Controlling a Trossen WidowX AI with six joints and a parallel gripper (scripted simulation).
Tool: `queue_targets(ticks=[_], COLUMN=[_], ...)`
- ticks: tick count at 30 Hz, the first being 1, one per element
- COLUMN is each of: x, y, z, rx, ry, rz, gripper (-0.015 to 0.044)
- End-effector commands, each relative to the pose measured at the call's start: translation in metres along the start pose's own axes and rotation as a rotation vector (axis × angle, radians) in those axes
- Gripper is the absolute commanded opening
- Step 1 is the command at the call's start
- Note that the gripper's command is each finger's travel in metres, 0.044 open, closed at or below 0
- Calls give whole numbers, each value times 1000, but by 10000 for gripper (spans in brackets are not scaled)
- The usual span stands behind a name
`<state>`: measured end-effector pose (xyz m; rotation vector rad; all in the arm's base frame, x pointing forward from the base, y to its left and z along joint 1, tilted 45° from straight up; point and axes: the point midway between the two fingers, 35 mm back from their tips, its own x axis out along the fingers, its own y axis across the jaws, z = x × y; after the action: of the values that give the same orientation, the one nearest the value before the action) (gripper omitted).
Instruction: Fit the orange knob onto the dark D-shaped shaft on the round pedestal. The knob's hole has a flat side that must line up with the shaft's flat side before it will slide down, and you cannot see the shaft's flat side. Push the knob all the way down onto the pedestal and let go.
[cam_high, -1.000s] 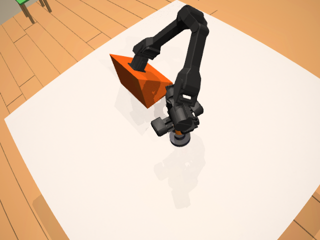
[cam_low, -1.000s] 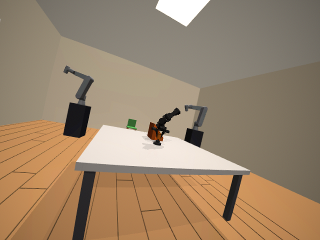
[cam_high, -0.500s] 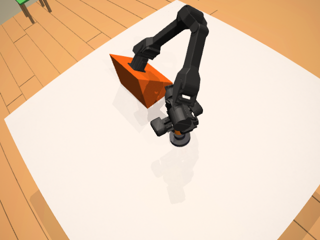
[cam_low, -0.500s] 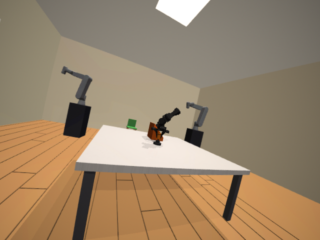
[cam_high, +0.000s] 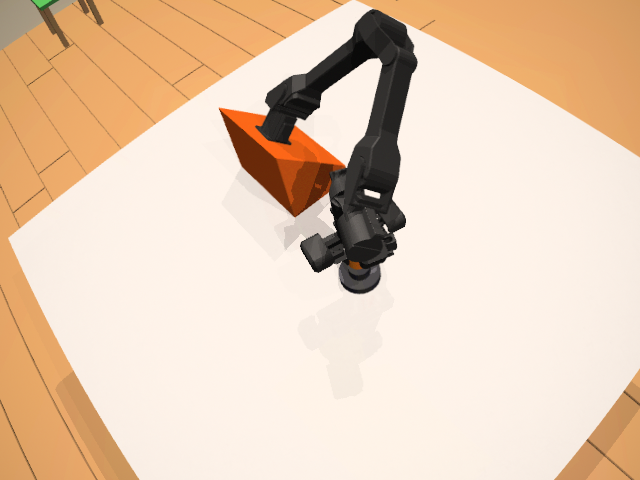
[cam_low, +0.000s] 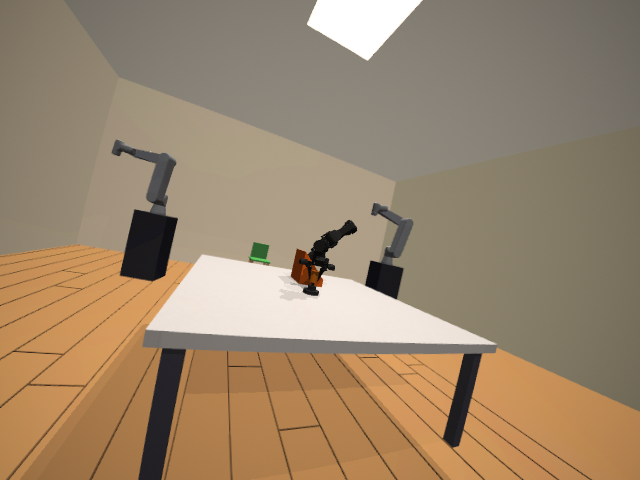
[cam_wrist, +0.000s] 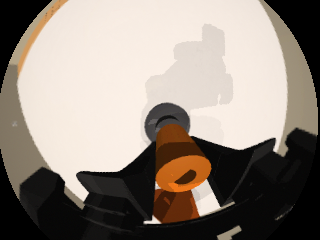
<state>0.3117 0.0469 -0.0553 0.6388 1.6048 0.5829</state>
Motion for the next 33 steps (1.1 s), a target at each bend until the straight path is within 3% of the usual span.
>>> queue_targets(ticks=[1,8,33], x=[-2,0,3], y=[1,1,0], z=[0,0,0], rx=[23,207,207], ry=[-2,-2,-2], rz=[-2,-2,-2], gripper=[0,0,0])
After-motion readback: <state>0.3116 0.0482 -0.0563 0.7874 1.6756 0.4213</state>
